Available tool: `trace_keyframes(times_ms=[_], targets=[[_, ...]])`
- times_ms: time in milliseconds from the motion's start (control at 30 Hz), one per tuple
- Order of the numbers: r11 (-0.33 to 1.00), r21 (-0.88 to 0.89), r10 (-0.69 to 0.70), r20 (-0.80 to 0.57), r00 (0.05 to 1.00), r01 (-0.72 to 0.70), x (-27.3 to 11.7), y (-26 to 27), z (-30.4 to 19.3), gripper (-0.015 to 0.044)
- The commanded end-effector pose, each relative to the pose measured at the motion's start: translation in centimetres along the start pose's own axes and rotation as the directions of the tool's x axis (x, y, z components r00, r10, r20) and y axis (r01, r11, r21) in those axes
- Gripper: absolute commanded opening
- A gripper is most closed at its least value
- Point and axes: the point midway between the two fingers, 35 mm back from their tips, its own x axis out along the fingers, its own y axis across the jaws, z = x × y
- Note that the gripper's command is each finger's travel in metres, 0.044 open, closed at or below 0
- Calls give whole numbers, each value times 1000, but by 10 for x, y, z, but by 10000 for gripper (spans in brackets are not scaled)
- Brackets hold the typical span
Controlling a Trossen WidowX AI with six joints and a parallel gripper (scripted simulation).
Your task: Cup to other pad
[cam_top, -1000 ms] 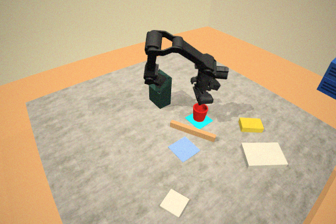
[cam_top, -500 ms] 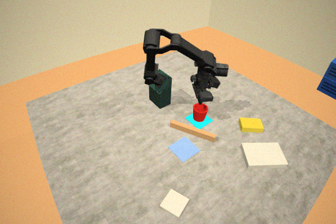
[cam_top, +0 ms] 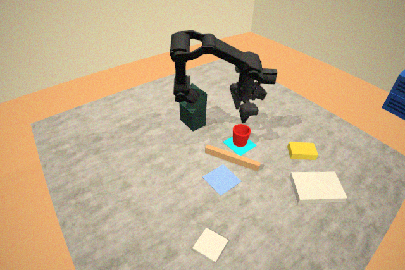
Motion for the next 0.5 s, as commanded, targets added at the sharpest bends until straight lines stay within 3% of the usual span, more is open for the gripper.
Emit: trace_keyframes(times_ms=[0, 467], targets=[[1000, 13, 3, 18, 1000, -4, -25, 0, 0, 440], [1000, 6, -1, 10, 1000, 1, -28, 0, -1, 440]])
